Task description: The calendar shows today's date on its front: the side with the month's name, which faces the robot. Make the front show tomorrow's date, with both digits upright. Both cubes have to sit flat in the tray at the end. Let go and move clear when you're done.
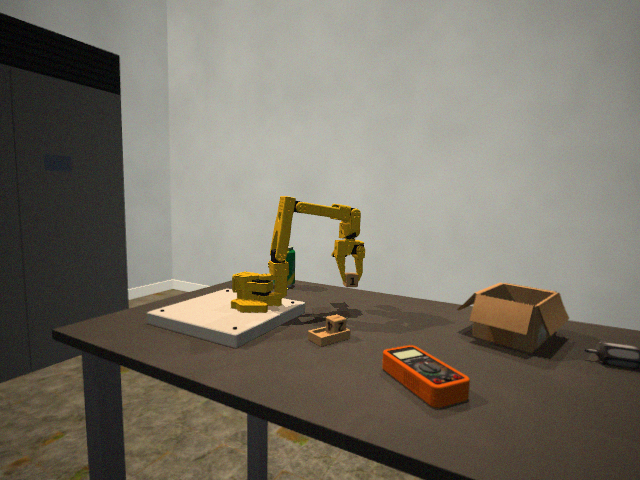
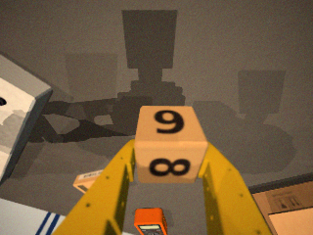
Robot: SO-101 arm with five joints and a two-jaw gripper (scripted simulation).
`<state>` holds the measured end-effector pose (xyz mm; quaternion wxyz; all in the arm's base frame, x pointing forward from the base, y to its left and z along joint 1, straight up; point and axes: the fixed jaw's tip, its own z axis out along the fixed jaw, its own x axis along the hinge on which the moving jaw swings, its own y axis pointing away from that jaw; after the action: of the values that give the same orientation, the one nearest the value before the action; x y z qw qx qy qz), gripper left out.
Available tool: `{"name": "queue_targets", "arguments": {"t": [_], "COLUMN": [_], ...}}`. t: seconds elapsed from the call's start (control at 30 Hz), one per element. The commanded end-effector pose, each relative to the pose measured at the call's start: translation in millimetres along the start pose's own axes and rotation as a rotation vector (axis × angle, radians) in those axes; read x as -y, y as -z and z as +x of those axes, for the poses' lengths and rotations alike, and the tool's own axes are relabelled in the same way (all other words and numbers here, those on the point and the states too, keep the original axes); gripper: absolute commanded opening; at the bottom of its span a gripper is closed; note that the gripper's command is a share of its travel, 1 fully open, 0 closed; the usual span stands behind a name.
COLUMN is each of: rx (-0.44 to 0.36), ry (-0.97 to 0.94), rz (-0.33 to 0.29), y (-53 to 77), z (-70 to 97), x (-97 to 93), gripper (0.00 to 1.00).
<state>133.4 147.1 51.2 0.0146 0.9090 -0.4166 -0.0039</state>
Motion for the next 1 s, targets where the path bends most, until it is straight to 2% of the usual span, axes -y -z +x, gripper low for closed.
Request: {"name": "queue_targets", "arguments": {"t": [0.0, 0.3, 0.33, 0.97], "rx": [0.002, 0.002, 0.006, 0.006], "ry": [-0.022, -0.033, -0.026, -0.032], "rz": [0.008, 0.008, 0.032, 0.032], "y": [1.5, 1.5, 7.0, 7.0], "z": [-2.5, -2.6, -6.9, -5.7], "x": [-1.8, -1.8, -3.3, -3.3], "gripper": [0.0, 0.0, 0.0, 0.0]}}
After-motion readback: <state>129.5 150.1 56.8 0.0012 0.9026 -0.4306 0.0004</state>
